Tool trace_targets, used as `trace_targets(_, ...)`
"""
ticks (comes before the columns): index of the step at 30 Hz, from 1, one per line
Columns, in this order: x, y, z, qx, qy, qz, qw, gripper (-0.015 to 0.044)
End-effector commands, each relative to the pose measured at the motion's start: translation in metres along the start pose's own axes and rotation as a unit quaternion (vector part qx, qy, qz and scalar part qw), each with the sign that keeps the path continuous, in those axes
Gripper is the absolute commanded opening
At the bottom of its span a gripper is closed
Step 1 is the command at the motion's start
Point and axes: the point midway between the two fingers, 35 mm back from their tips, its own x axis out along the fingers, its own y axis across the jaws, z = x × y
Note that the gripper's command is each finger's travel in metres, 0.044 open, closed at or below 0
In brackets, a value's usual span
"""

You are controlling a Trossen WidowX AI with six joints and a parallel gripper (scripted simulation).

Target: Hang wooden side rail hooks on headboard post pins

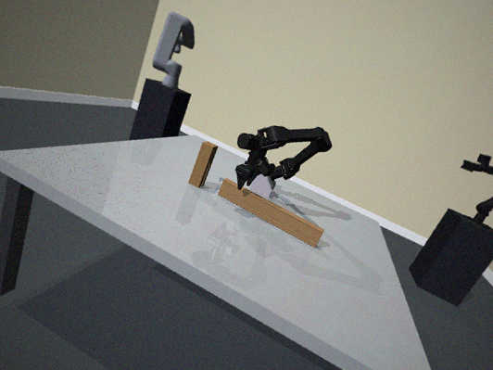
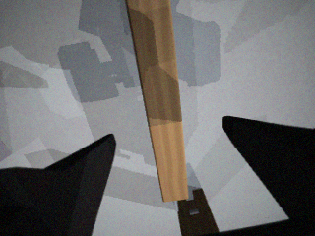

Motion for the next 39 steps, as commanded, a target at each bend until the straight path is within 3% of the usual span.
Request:
trace_targets(1, 0.007, 0.0, 0.0, 0.004, -0.002, 0.001, 1.0, 0.044)
trace_targets(32, 0.054, 0.002, 0.001, 0.002, -0.004, 0.001, 1.0, 0.044)
trace_targets(39, 0.054, 0.002, 0.001, 0.002, -0.004, 0.001, 1.0, 0.0256)
